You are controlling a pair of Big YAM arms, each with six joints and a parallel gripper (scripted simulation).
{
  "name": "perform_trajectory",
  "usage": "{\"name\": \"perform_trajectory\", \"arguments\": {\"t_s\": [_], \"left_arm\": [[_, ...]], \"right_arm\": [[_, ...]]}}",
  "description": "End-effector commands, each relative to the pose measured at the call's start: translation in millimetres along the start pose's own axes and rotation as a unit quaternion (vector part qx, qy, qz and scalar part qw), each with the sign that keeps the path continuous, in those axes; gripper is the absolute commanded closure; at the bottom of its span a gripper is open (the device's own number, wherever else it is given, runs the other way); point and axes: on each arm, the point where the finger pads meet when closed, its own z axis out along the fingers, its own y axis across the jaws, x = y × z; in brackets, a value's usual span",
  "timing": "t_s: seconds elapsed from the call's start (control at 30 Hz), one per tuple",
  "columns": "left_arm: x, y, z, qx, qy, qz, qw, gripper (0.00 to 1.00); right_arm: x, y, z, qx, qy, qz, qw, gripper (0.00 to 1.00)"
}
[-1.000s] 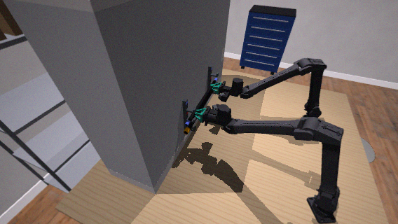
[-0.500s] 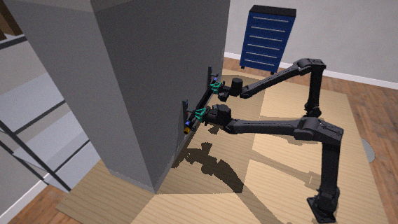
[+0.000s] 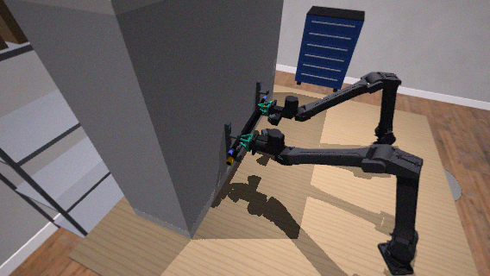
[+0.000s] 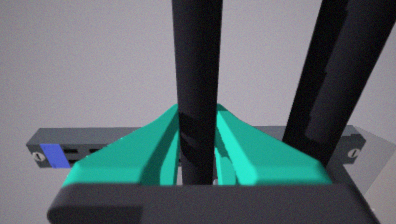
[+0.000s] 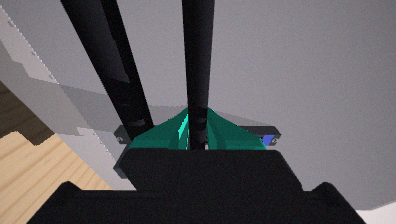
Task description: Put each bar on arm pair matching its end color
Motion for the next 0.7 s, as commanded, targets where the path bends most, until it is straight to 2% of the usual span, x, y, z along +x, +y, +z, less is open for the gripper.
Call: {"name": "perform_trajectory", "arguments": {"t_s": [0.0,0.67], "left_arm": [[9,50,8,-0.04,0.007,-0.022,0.999,1.0],[9,64,10,-0.04,0.007,-0.022,0.999,1.0]], "right_arm": [[-1,-27,16,0.022,0.002,0.019,1.0,1.0],[0,-41,16,0.022,0.002,0.019,1.0,1.0]]}}
